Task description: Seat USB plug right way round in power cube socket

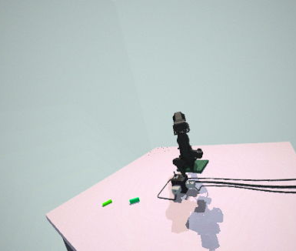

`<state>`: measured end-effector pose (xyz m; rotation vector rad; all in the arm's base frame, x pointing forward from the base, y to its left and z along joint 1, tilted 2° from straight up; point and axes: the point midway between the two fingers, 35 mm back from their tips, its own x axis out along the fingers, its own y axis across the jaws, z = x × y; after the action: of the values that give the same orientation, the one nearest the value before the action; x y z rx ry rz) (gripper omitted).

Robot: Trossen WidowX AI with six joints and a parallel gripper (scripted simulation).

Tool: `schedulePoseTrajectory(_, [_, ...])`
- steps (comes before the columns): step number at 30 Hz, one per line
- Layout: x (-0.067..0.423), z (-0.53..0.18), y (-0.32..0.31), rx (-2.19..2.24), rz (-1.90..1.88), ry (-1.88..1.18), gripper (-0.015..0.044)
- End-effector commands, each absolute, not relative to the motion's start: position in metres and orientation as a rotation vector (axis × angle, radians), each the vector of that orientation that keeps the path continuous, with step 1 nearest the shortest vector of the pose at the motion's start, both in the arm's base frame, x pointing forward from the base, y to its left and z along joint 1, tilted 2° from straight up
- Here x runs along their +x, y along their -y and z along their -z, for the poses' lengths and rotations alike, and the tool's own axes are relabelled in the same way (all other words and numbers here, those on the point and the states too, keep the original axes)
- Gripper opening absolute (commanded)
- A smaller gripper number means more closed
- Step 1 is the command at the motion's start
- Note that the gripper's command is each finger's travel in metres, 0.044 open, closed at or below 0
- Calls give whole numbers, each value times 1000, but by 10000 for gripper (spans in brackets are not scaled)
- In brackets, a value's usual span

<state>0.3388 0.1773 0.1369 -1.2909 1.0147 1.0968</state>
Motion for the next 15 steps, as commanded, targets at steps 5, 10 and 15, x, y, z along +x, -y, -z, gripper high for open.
schedulePoseTrajectory(5, [323,-155,-72,-1327,-1306,-1144,440])
schedulePoseTrajectory(10, [322,-156,-71,-1327,-1308,-1145,440])
schedulePoseTrajectory(15, [322,-154,-71,-1327,-1308,-1145,440])
